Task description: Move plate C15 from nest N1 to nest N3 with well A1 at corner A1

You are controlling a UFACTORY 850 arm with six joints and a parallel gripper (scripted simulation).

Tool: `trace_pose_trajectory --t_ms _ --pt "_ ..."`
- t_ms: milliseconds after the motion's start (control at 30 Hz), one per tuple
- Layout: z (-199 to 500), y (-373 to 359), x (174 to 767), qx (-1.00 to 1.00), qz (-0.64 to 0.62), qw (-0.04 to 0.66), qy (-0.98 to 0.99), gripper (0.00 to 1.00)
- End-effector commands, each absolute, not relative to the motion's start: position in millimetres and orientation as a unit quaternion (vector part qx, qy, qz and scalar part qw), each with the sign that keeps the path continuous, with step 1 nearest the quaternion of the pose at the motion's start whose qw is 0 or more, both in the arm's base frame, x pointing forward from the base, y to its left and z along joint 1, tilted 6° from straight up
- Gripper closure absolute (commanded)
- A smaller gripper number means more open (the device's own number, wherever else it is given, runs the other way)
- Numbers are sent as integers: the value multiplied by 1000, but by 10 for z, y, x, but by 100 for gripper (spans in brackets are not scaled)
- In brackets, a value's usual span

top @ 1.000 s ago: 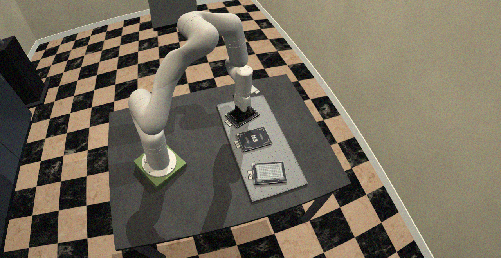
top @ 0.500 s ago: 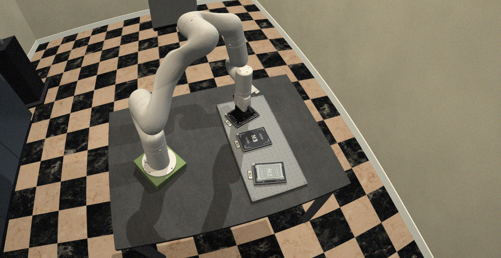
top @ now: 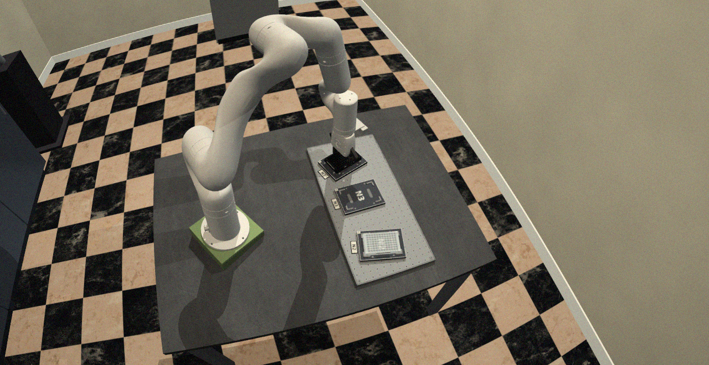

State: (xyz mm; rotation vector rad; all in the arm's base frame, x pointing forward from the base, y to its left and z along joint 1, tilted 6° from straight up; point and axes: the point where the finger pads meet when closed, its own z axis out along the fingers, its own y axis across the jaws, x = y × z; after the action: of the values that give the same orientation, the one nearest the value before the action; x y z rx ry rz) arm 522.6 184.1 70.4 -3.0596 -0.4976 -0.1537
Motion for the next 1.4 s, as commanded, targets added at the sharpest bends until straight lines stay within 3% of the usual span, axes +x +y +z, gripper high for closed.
trace_pose_trajectory --t_ms 0,1367 --pt "731 1842 5233 -986 -50 19 -160 100" --pt "1133 1821 5196 -986 -50 19 -160 100"
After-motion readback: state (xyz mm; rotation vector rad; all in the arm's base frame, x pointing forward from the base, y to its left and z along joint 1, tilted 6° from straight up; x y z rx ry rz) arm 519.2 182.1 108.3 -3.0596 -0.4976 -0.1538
